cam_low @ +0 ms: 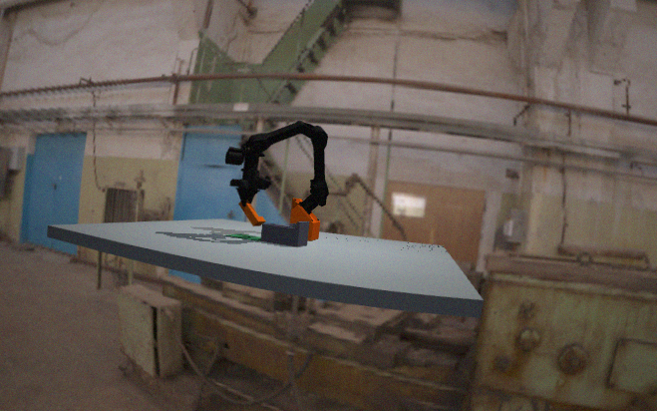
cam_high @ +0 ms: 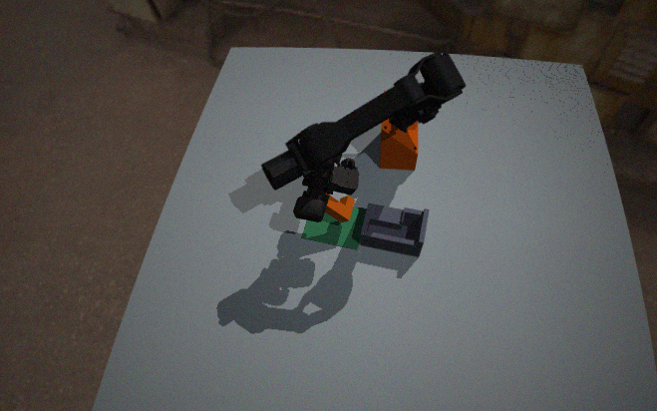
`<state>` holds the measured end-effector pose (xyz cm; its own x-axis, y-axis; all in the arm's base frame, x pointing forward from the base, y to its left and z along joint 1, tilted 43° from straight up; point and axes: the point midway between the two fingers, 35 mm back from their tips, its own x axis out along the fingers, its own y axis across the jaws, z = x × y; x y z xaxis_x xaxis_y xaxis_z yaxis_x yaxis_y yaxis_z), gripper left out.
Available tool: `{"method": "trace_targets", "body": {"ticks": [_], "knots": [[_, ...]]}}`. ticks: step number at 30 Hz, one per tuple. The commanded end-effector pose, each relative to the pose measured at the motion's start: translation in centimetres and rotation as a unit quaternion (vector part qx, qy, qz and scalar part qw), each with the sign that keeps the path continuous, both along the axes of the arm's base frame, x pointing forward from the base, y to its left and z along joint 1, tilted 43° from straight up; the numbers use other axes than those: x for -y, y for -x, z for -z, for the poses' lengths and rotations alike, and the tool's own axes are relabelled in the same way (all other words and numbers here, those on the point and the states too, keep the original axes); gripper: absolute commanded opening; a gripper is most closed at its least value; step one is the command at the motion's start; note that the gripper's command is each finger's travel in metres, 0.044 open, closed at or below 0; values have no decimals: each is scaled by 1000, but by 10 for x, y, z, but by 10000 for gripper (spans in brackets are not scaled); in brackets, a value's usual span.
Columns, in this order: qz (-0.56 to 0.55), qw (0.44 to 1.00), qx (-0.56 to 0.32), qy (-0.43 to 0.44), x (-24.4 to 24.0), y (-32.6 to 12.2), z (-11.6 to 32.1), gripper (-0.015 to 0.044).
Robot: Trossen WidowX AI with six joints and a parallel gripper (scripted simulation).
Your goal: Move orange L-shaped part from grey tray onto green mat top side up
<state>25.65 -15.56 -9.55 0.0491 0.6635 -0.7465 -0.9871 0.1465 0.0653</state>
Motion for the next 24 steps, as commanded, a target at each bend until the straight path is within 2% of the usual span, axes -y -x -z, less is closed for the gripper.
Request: {"method": "trace_targets", "body": {"ticks": [1, 24], "knots": [[3, 1000, -2, -4, -7, 1, 5, 0], [3, 1000, -2, -5, -31, -1, 32, 0]]}}
